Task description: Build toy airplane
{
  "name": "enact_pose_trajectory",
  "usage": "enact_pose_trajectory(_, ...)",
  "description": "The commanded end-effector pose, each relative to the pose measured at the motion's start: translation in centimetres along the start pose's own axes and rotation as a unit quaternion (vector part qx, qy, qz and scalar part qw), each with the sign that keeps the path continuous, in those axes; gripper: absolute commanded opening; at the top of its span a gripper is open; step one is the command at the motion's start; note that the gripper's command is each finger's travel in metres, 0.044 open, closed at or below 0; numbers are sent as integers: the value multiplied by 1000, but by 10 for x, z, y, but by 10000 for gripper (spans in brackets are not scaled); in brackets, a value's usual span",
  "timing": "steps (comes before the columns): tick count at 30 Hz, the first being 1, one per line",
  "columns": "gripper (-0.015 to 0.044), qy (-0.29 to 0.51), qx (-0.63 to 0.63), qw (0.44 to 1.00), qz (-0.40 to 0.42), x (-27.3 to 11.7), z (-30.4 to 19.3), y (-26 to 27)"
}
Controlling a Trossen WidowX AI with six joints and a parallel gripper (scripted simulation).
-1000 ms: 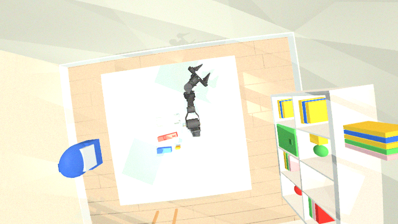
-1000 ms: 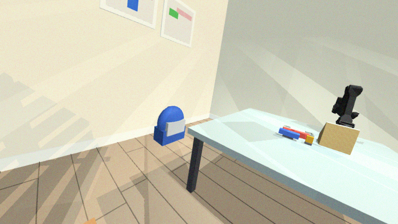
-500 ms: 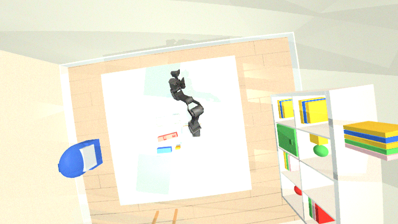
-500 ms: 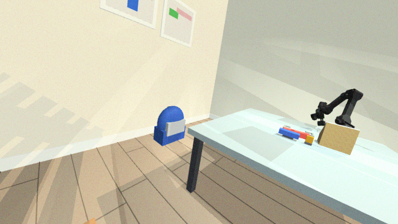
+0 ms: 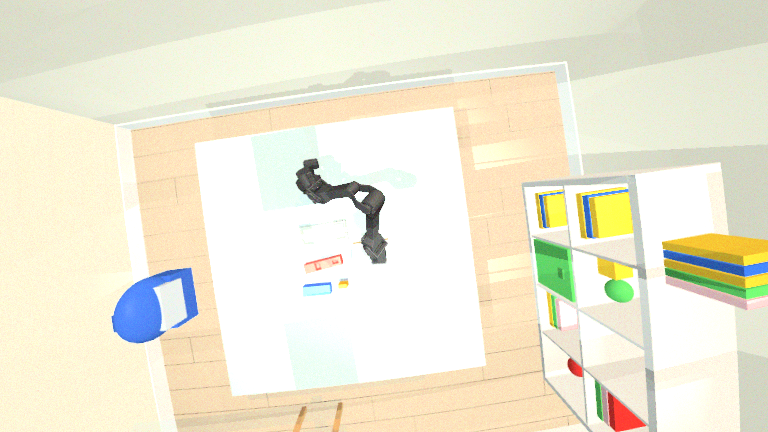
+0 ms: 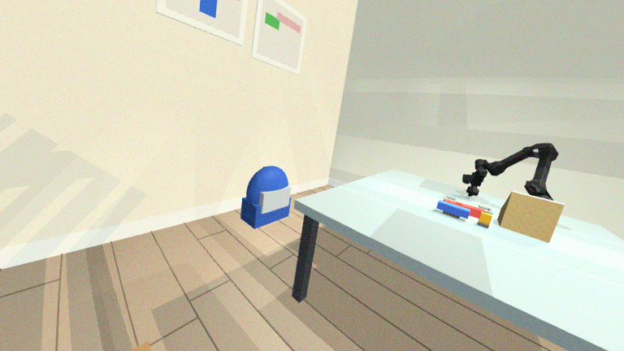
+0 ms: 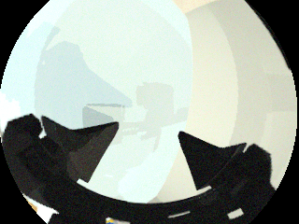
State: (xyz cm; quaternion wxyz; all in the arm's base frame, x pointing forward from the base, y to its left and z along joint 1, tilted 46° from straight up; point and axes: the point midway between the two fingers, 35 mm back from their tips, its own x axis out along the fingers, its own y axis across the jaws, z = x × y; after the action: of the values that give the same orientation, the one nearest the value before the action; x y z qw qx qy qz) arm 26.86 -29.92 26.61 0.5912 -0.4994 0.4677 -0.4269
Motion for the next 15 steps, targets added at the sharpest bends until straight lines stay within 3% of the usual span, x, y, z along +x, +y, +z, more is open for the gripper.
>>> enact_pose_trajectory(1,440,-54,21,995,75,-20,49,49)
enact_pose_trajectory(8,440,-94,43,973,207,-81,108,133)
enact_pose_trajectory(15,440,-84,46,948,305,-154,130,200)
